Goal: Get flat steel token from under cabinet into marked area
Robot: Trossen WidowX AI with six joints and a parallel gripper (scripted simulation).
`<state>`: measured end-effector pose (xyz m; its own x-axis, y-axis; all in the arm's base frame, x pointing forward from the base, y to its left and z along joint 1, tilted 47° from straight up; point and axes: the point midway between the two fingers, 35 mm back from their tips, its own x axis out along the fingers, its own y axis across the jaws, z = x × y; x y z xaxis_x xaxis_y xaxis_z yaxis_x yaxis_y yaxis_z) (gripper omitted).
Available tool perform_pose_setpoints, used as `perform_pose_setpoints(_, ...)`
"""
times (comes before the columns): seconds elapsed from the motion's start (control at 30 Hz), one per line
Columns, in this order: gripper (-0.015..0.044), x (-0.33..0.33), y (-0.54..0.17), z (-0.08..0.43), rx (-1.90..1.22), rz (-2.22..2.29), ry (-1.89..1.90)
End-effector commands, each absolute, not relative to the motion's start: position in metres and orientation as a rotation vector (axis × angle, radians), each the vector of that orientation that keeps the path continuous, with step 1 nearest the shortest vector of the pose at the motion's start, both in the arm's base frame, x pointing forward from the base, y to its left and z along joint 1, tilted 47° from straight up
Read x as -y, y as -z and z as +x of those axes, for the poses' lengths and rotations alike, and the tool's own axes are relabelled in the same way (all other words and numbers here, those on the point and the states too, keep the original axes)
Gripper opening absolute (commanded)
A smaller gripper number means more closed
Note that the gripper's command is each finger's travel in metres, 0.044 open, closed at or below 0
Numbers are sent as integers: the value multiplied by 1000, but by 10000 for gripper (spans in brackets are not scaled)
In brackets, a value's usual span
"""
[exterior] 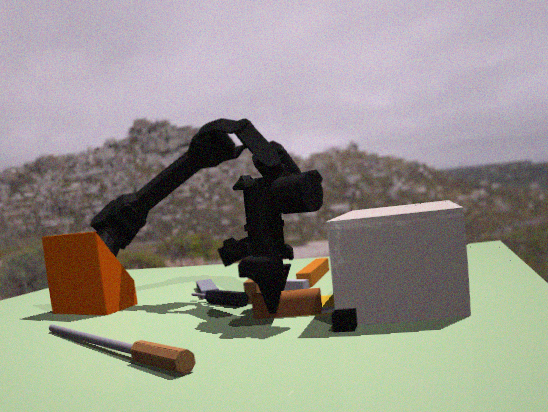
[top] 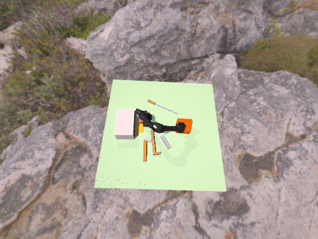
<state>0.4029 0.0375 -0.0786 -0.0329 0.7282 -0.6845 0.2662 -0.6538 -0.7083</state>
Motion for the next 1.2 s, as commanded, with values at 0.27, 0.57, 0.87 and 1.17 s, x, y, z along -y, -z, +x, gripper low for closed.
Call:
perform_pose_setpoints(0.27, 0, -42, 75, 413, 1047, -1890, -1727)
perform_pose_setpoints(0.57, 0, -49, 67, 411, 1047, -1889, -1727)
perform_pose_setpoints(0.87, 0, -56, 60, 408, 1047, -1889, -1727)
perform_pose_setpoints(1.17, 0, -57, 60, 407, 1047, -1889, -1727)
